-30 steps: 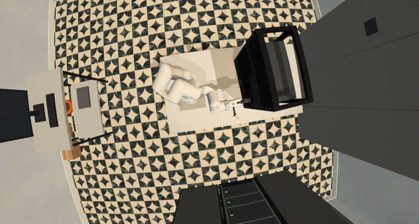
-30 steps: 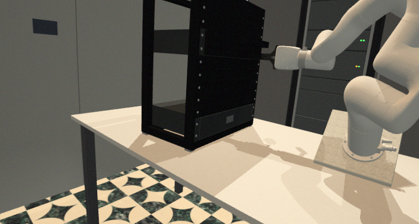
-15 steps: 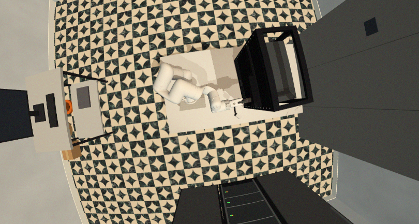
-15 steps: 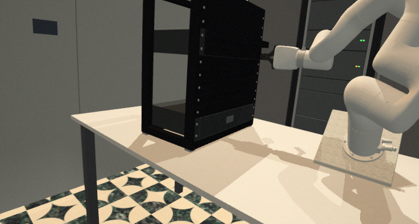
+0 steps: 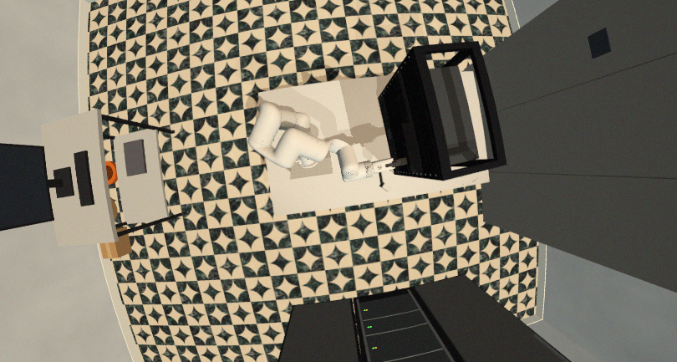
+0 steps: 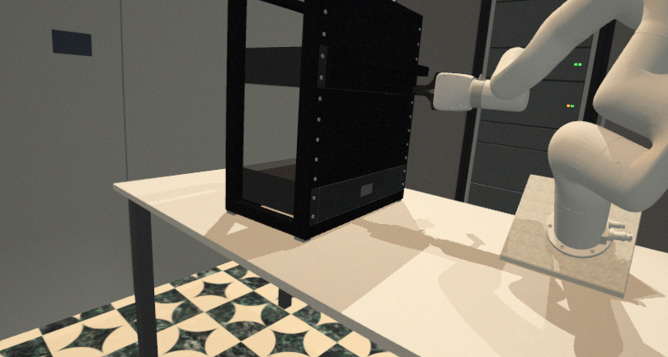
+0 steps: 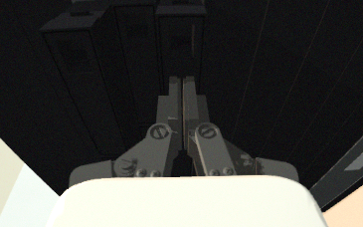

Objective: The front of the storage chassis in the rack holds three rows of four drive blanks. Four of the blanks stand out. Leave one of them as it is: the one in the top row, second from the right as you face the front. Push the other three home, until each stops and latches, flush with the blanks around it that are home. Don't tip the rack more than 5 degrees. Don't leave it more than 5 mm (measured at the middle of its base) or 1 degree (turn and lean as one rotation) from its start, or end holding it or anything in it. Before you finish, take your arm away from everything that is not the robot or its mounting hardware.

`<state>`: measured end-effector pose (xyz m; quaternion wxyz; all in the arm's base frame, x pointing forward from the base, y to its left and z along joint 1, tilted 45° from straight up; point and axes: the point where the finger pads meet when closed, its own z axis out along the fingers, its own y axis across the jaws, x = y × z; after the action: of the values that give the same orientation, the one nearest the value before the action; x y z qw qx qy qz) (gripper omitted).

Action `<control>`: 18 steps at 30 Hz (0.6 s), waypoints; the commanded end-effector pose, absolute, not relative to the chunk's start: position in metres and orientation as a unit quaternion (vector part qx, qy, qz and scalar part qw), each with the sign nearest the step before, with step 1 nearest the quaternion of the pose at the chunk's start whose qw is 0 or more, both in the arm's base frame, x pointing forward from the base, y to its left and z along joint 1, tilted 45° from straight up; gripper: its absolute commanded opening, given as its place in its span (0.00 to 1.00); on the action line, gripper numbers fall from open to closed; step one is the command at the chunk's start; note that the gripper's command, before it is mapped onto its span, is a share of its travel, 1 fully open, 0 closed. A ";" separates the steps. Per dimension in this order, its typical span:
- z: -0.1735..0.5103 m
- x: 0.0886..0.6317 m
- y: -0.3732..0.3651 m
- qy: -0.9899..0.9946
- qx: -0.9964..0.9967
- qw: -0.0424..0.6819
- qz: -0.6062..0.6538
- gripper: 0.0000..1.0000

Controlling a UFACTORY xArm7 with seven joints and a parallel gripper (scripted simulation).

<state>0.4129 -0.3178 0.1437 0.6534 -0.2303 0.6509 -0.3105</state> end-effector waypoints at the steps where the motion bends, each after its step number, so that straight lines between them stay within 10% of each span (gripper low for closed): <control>1: 0.145 0.418 -0.320 0.650 -0.230 0.653 -0.312 0.00; 18: 0.145 0.423 -0.321 0.650 -0.230 0.653 -0.312 0.00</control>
<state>0.4222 -0.3188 0.1442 0.6534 -0.2304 0.6509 -0.3104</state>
